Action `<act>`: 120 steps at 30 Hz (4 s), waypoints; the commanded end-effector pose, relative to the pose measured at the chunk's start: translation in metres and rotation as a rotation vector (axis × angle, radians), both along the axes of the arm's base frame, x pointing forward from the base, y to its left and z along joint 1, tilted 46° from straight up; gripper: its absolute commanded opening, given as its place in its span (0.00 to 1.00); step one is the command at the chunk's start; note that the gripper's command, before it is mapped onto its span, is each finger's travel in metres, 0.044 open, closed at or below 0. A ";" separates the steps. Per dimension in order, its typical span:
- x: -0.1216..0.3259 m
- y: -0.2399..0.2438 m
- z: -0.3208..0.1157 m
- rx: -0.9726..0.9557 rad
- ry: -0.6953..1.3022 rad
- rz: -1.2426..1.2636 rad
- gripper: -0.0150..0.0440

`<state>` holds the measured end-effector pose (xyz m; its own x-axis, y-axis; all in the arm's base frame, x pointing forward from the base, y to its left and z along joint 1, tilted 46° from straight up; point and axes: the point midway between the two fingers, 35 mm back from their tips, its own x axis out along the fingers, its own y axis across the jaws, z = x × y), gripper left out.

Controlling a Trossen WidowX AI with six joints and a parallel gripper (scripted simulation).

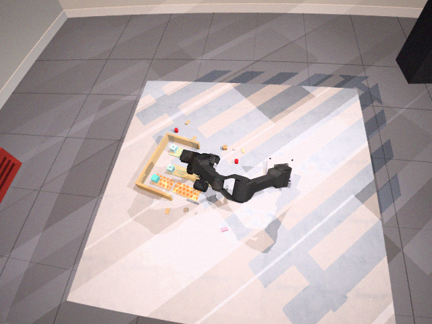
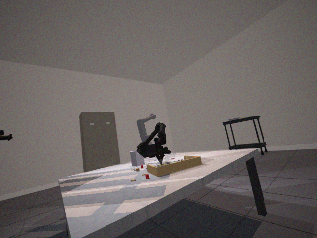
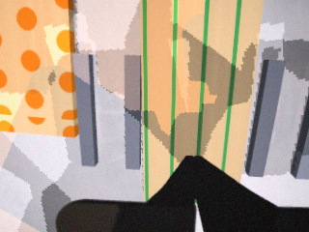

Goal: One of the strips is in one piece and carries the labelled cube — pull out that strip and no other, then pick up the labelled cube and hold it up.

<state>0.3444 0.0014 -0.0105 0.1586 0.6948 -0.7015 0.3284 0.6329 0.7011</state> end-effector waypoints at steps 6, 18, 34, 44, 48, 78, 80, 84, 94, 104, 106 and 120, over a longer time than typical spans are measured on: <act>-0.017 0.009 0.000 0.008 0.015 0.002 0.25; -0.034 0.016 0.002 0.009 0.016 0.002 0.25; -0.056 0.025 0.006 0.010 0.018 0.003 0.25; -0.070 0.030 0.008 0.010 0.019 0.003 0.25; -0.076 0.032 0.009 0.010 0.019 0.002 0.25; -0.117 0.048 0.017 0.011 0.022 0.002 0.25; -0.120 0.049 0.017 0.011 0.022 0.002 0.25; -0.124 0.051 0.018 0.011 0.023 0.003 0.25; -0.124 0.051 0.018 0.011 0.023 0.003 0.25; -0.123 0.017 0.048 0.009 0.023 0.002 0.25; -0.117 0.015 0.047 0.012 0.039 -0.014 0.34; -0.068 -0.004 0.043 0.019 0.071 -0.050 0.97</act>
<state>0.2659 0.0030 0.0329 0.1437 0.7021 -0.6974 0.4021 0.6025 0.6894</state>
